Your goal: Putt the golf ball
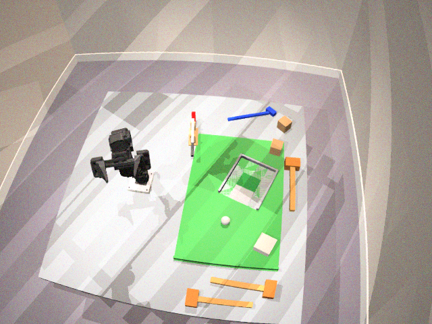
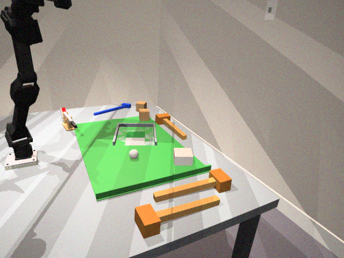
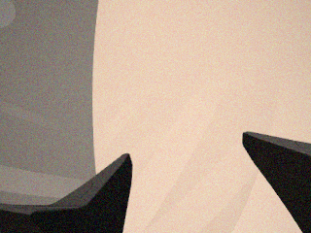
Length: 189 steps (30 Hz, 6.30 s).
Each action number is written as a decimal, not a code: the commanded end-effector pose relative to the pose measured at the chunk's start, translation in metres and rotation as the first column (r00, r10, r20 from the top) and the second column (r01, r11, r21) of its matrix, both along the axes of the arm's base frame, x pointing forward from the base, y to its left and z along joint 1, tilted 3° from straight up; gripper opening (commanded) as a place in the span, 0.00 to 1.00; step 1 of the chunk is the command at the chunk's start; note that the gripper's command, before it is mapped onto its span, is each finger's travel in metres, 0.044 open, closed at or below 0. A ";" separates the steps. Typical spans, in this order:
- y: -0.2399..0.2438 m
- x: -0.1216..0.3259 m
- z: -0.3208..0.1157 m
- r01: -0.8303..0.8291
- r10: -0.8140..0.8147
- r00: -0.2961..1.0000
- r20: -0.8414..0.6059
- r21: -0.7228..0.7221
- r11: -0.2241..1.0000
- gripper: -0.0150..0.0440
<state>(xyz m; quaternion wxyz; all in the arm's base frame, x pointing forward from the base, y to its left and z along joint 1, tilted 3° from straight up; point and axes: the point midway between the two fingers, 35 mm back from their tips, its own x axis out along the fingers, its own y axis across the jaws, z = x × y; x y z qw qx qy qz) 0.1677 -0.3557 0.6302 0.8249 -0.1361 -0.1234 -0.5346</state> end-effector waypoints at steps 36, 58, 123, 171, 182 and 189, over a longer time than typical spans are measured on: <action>0.393 -0.178 0.143 0.479 -0.833 0.073 0.548 -0.752 -0.453 1.00; 0.651 -0.055 -0.027 -0.311 0.306 -0.663 0.683 0.120 -0.943 1.00; 0.534 0.069 -0.542 -0.424 -0.095 -0.901 -0.423 0.906 -0.010 1.00; 0.536 0.071 -0.565 -0.428 -0.097 -0.899 -0.427 0.904 -0.011 0.25; 0.535 0.074 -0.522 -0.428 -0.096 -0.899 -0.427 0.904 -0.011 0.25; 0.532 0.072 -0.484 -0.428 -0.096 -0.899 -0.427 0.904 -0.011 0.25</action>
